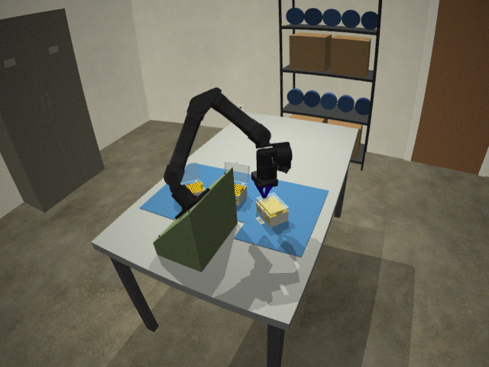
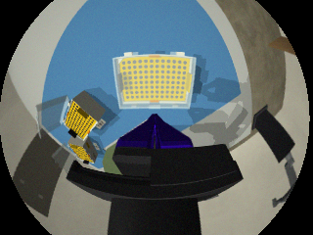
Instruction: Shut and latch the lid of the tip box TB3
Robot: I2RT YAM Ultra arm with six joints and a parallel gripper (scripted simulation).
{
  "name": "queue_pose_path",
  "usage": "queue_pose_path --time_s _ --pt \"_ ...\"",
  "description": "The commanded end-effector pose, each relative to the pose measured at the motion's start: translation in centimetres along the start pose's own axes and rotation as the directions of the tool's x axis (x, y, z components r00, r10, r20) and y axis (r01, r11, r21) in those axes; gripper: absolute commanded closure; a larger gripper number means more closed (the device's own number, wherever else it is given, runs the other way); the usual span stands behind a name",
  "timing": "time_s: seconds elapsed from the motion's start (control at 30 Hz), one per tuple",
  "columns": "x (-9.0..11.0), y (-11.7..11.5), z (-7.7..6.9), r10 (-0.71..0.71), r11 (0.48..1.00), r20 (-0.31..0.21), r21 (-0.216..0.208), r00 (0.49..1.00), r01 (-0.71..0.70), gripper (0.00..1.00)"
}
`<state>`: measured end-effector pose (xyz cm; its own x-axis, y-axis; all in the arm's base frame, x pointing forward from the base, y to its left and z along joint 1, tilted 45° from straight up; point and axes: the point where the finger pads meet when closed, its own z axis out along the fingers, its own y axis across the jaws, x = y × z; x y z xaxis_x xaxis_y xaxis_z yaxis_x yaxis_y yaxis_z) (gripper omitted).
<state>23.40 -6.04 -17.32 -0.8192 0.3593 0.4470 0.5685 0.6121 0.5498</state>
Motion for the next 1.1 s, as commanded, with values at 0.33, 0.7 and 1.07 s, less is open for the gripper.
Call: queue_pose_path --time_s 0.33,0.7,1.07 --pt "-0.5 0.0 0.3 -0.006 1.000 0.021 -0.002 1.000 0.006 1.00" --pt "-0.5 0.0 1.8 -0.006 1.000 0.021 -0.002 1.000 0.006 1.00" --pt "-0.5 0.1 2.6 -0.006 1.000 0.021 -0.002 1.000 0.006 1.00"
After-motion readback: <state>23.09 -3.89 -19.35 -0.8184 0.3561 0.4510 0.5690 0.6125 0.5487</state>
